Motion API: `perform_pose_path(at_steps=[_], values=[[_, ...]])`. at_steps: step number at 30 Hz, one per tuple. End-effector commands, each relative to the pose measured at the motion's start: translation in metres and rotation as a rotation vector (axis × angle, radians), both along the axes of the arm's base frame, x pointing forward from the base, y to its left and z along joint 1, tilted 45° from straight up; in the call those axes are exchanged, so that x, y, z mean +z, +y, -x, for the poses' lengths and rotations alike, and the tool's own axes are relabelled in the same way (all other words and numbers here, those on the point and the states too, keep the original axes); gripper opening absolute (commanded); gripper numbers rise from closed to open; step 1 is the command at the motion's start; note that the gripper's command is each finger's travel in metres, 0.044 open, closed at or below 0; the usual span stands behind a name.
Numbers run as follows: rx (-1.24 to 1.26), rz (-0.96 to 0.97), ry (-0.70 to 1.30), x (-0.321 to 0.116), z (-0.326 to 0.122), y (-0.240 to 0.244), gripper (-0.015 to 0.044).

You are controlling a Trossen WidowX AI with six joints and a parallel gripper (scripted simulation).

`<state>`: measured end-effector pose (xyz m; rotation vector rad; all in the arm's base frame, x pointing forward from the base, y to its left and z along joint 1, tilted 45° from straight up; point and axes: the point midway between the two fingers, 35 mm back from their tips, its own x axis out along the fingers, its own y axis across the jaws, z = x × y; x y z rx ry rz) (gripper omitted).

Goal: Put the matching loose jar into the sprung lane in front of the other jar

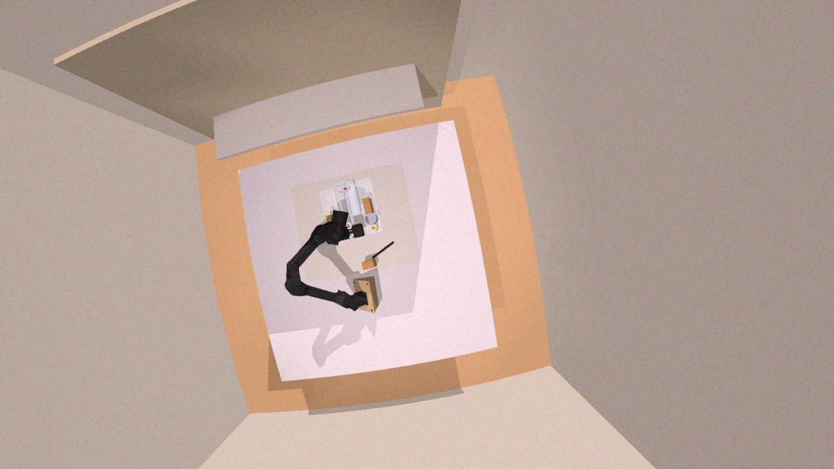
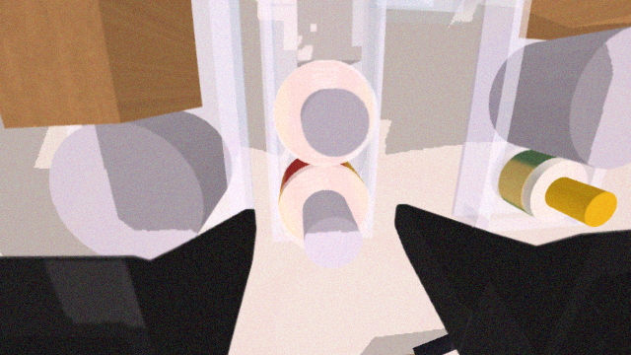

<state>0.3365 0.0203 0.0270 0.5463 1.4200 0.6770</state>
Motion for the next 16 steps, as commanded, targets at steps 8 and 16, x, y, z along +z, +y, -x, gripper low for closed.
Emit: perform_pose_path(at_steps=[8,16], values=[[0.009,0.007,-0.001,0.000,0.021,-0.005,0.0300],[0.009,0.007,0.001,-0.003,0.049,-0.007,0.0300]])
